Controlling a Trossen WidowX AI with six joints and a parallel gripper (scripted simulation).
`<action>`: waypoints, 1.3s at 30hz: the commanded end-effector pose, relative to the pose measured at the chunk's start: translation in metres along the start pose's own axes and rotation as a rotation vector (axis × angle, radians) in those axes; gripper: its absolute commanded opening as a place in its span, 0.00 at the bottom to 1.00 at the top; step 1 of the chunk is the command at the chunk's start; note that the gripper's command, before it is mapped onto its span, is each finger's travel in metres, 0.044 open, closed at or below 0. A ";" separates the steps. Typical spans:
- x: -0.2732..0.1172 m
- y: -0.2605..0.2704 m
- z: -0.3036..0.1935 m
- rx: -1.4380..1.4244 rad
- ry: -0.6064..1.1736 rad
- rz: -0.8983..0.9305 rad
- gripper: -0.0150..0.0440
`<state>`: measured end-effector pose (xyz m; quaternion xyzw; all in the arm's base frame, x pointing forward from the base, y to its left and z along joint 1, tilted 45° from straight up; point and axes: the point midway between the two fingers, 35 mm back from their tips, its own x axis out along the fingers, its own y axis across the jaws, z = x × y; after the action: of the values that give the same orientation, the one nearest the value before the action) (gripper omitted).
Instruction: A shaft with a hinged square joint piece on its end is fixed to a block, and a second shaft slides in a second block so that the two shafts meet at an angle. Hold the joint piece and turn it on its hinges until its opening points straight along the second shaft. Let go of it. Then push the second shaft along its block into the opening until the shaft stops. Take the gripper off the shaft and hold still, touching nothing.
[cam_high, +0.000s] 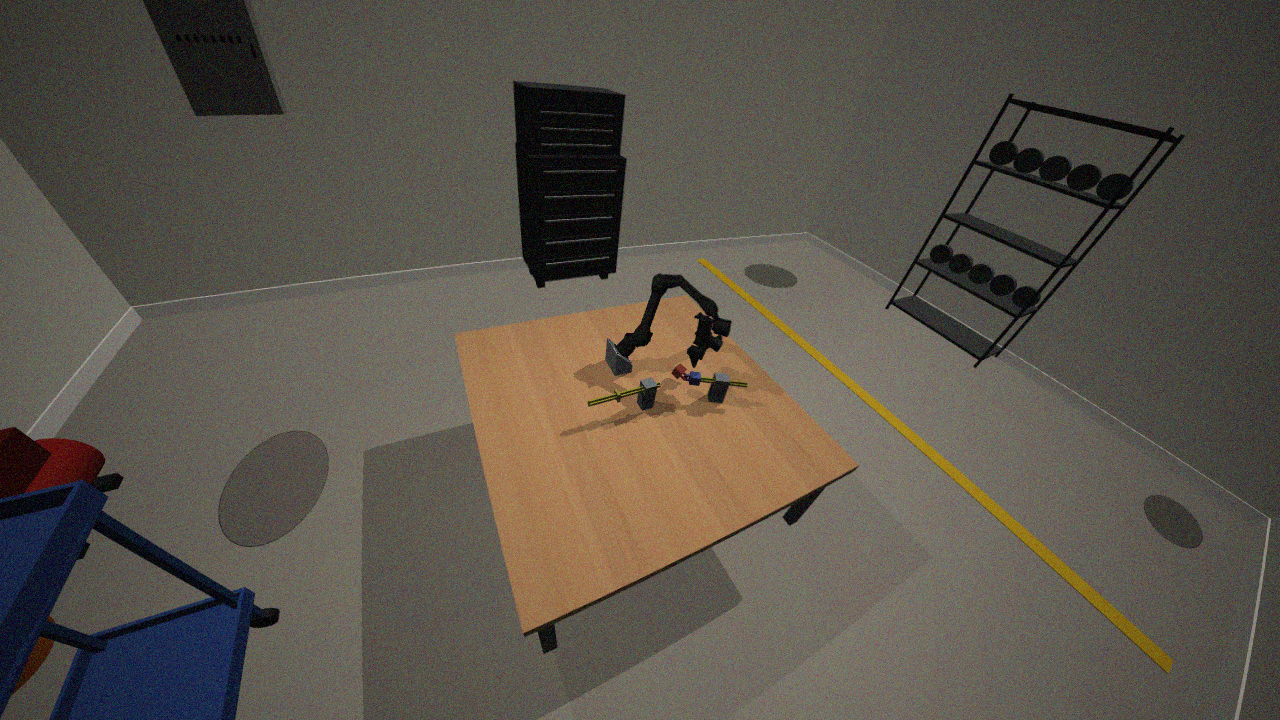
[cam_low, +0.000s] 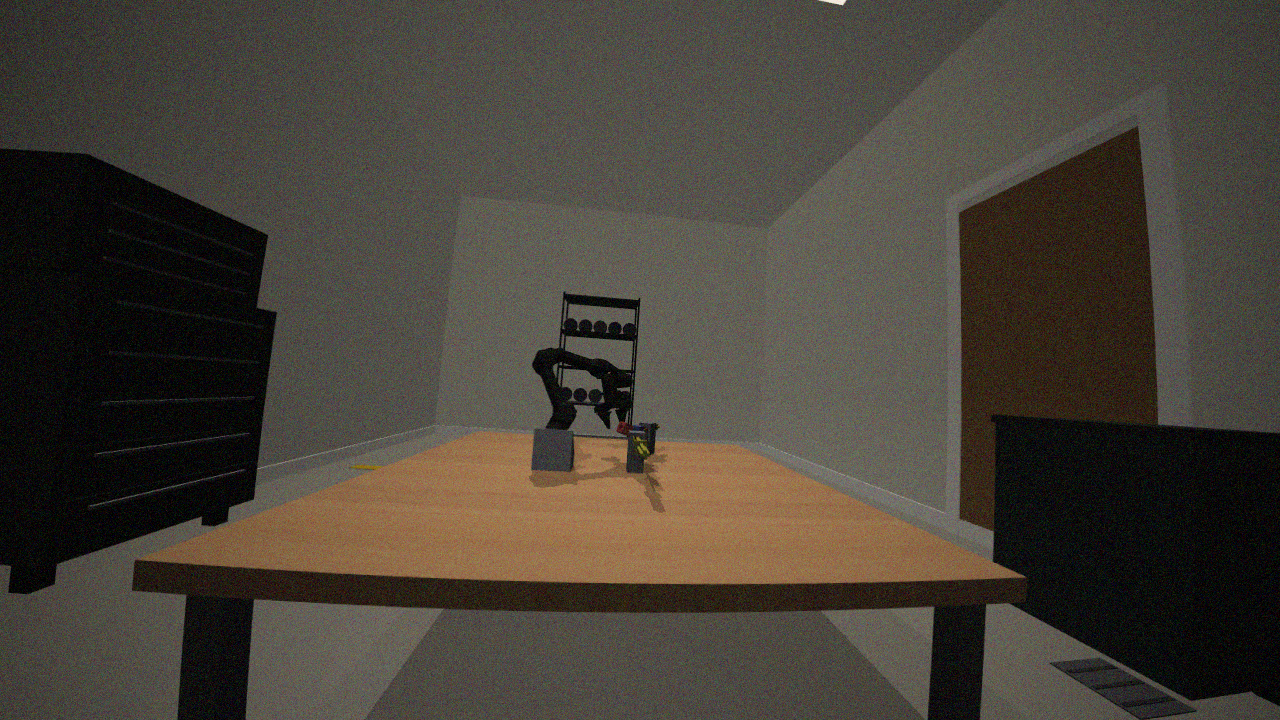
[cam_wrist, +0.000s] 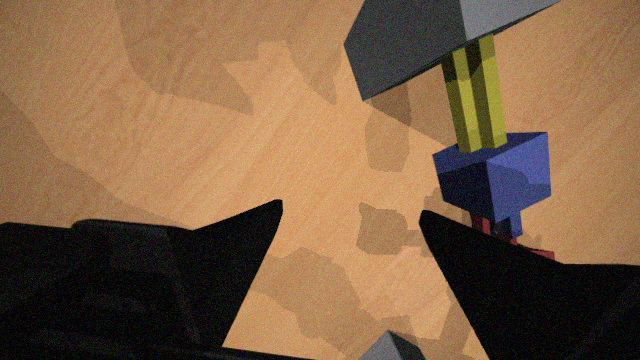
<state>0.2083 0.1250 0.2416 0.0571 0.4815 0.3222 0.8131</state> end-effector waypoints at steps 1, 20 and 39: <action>-0.015 -0.031 -0.012 0.065 -0.014 -0.060 1.00; -0.085 -0.112 -0.104 0.472 -0.154 -0.301 1.00; -0.070 -0.119 -0.112 0.432 -0.057 -0.197 1.00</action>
<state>0.1466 -0.0350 0.1920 0.2010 0.5067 0.1088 0.8313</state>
